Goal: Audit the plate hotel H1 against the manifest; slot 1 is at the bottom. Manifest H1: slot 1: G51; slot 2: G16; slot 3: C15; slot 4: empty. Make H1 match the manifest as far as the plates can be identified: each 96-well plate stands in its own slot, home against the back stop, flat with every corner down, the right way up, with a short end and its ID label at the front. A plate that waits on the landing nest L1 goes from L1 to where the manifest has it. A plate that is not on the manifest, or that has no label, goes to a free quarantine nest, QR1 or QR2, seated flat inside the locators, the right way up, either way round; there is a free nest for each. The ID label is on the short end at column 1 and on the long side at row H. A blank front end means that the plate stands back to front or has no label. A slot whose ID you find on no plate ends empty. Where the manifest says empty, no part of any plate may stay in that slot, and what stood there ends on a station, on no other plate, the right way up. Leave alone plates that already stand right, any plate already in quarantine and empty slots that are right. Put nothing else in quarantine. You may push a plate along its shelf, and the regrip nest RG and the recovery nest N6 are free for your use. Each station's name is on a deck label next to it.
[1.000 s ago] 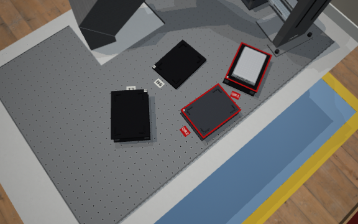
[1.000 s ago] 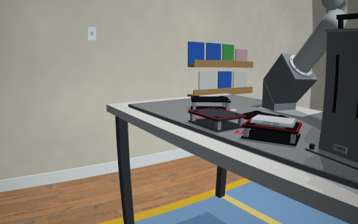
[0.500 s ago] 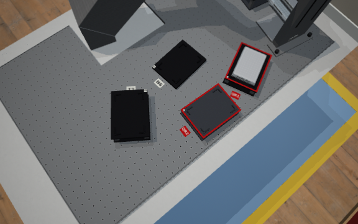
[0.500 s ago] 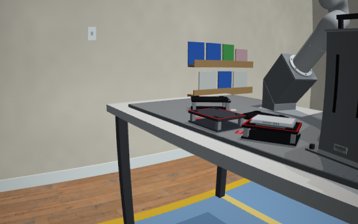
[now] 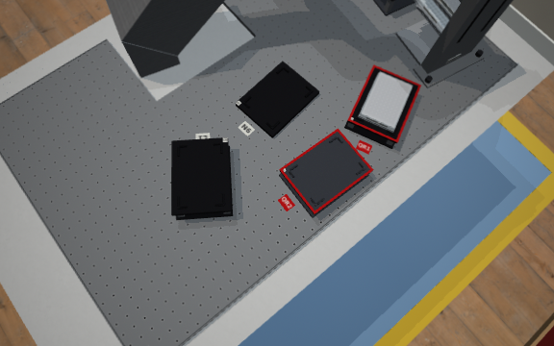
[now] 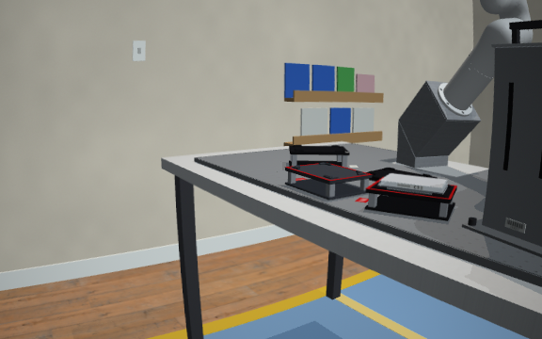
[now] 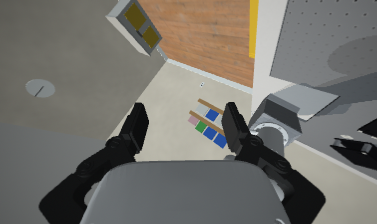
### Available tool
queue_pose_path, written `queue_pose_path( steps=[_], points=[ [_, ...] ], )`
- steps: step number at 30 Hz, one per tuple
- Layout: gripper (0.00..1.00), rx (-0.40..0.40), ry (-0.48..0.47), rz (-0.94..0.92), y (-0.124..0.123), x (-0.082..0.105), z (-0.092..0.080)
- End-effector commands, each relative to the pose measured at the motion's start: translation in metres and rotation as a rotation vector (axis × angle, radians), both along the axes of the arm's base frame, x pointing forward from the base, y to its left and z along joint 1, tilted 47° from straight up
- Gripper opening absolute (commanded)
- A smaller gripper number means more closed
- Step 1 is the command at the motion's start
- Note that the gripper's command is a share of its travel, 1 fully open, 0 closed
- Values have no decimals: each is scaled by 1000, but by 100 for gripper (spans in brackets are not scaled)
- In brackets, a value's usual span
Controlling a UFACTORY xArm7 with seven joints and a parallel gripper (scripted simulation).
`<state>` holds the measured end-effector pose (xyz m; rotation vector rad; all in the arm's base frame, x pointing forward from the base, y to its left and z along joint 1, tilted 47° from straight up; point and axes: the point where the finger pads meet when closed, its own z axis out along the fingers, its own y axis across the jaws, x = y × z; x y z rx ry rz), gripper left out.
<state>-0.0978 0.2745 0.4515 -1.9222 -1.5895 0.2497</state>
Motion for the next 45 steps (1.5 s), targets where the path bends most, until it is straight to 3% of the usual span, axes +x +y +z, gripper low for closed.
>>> queue_pose_path(
  steps=[1,25,37,42,45],
  points=[
    [100,-2,13,-180,7,11,-4],
    [100,-6,96,-787,31,68,-29],
    [100,21,164,-1160,38,118,-47],
    [100,25,171,-1192,37,123,-48],
    [100,38,192,-1289,37,137,-53]
  ],
)
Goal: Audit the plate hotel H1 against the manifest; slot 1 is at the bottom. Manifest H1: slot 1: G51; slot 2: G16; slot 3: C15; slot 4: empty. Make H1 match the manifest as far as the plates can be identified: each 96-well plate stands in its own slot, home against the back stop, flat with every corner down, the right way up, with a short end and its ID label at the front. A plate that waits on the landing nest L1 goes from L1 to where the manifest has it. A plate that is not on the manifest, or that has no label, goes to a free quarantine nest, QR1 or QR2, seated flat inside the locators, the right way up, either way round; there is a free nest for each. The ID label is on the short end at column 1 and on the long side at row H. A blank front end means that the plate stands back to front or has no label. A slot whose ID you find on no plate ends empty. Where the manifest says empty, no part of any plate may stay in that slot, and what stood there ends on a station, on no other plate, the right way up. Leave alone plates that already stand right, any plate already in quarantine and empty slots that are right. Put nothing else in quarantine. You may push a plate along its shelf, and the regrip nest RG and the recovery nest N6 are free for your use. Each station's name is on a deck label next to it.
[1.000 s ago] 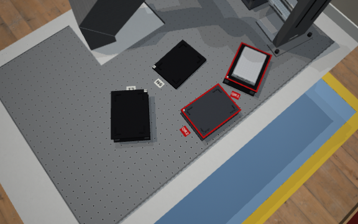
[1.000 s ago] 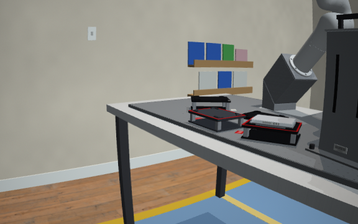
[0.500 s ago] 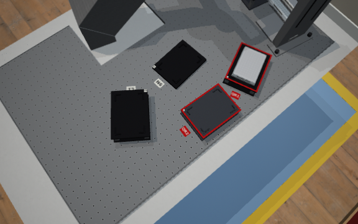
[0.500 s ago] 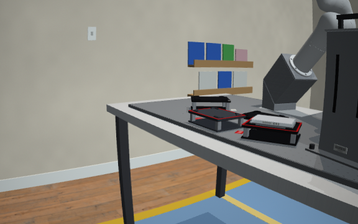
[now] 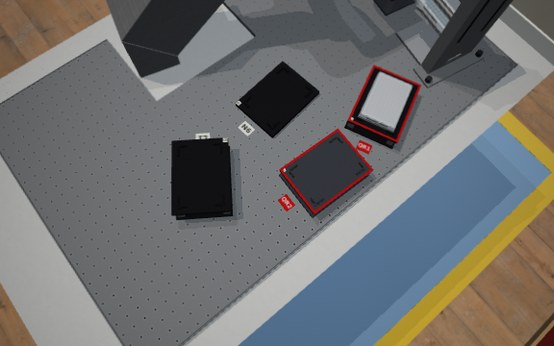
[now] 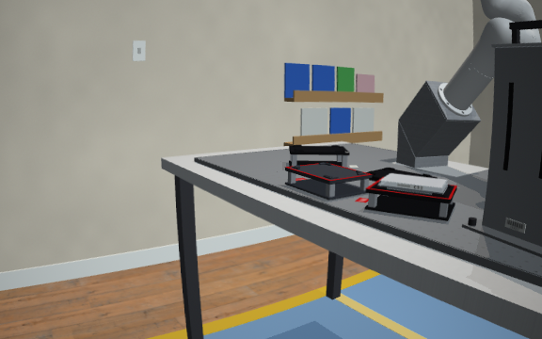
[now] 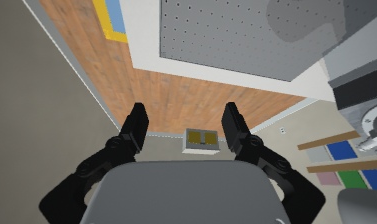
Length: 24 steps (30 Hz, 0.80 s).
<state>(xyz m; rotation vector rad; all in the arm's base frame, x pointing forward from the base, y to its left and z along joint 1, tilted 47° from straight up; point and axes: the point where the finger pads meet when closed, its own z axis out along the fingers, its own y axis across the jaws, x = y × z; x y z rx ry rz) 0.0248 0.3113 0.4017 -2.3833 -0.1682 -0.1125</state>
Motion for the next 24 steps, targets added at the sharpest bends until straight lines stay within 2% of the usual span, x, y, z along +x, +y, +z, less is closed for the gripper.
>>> queue_pose_path(
  steps=[1,3,8,12,14,18,24],
  points=[
    [100,21,15,-132,0,19,-5],
    [100,21,15,-132,0,20,-5],
    [100,49,36,-293,-3,44,-12],
    [100,63,43,-358,-6,56,-15],
    [100,63,43,-358,-6,56,-15],
    [100,84,54,-456,-10,75,-20],
    [100,84,54,-456,-10,75,-20]
  ],
)
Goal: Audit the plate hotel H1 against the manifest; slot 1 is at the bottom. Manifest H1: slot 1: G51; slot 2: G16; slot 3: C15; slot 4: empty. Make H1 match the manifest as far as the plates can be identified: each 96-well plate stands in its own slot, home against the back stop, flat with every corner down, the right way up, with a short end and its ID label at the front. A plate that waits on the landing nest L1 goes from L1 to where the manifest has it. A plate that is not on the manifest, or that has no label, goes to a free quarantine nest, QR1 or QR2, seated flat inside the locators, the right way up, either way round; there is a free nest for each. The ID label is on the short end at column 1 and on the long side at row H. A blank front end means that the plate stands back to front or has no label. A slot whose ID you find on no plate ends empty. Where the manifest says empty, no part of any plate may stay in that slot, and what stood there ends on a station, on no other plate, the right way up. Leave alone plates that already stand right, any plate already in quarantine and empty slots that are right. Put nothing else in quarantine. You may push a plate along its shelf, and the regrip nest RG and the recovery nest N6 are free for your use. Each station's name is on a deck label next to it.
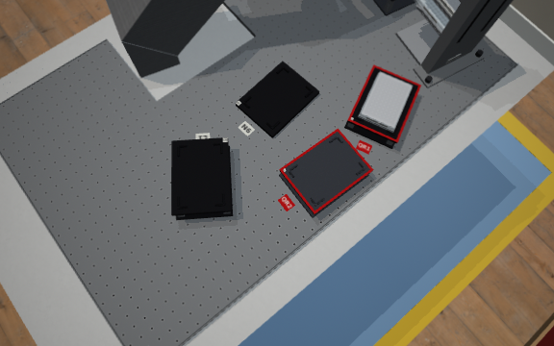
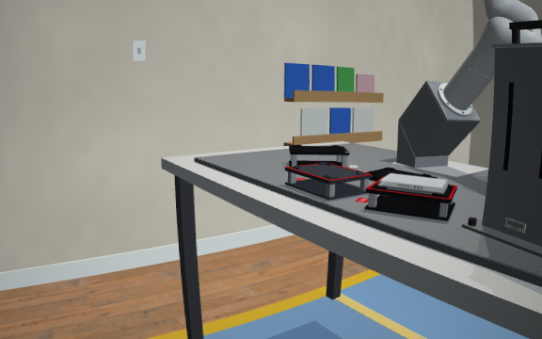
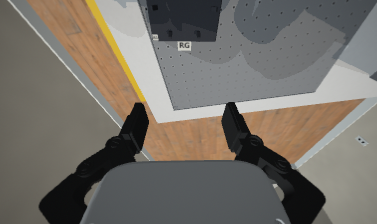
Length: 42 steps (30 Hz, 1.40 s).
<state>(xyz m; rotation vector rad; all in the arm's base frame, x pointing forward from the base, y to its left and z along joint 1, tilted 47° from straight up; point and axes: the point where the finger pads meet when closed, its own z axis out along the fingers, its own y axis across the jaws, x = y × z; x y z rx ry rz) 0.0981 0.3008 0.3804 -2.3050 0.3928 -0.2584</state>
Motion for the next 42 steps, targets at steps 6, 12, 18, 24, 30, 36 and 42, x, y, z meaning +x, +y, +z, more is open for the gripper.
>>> queue_pose_path(
  steps=[6,12,18,24,30,36,42],
  points=[
    [100,5,-1,-7,0,1,2],
    [100,5,-1,-7,0,1,2],
    [100,5,-1,-7,0,1,2],
    [100,5,-1,-7,-2,0,4],
    [100,5,-1,-7,-15,-6,17],
    [100,5,-2,-7,-29,-12,31],
    [100,5,-2,-7,-38,-16,40]
  ],
)
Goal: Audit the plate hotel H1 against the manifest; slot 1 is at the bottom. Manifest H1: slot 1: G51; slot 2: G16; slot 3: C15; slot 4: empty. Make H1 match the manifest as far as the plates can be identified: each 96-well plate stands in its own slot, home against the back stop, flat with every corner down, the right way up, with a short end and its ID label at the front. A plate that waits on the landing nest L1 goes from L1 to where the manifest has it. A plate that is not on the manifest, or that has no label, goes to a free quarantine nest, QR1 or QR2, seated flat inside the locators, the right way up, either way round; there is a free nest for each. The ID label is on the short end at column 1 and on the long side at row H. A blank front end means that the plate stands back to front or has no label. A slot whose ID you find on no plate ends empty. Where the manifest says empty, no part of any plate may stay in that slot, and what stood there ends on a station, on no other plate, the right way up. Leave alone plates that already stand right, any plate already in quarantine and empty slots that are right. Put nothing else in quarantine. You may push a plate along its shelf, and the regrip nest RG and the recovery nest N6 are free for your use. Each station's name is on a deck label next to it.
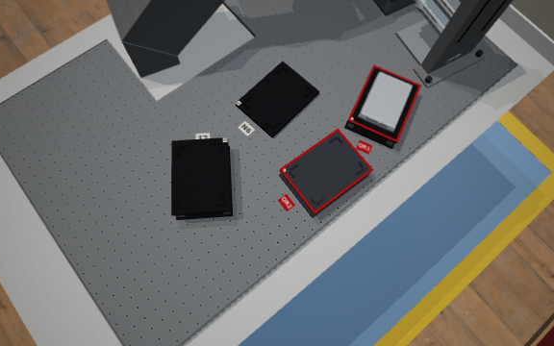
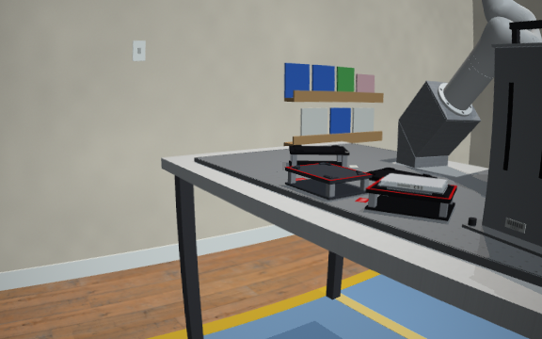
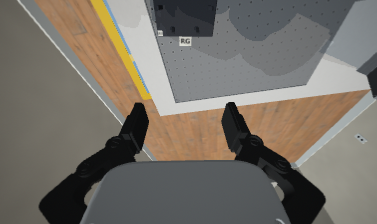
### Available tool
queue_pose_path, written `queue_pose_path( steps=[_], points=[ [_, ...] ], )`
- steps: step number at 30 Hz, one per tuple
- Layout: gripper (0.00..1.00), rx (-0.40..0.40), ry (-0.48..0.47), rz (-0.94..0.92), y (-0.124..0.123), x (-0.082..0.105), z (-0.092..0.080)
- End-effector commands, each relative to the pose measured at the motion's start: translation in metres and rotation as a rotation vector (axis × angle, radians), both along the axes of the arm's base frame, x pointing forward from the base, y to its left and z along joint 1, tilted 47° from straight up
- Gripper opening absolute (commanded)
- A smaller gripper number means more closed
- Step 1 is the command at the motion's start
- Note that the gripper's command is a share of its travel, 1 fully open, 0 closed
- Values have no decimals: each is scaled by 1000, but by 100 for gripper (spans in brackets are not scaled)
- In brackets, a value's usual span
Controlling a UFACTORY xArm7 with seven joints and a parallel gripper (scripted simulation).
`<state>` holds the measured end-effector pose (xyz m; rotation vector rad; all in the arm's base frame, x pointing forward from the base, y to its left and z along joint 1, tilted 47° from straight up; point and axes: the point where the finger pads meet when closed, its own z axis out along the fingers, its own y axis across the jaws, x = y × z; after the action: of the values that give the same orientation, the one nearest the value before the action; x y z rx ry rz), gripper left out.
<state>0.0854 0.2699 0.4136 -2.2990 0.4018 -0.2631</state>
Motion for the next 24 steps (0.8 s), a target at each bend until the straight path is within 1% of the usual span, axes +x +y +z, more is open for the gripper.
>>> queue_pose_path(
  steps=[1,14,16,24],
  points=[
    [100,1,0,1,-9,-4,9],
    [100,1,0,1,-38,-18,39],
    [100,1,0,1,-38,-18,39],
    [100,1,0,1,-56,-26,57]
  ],
)
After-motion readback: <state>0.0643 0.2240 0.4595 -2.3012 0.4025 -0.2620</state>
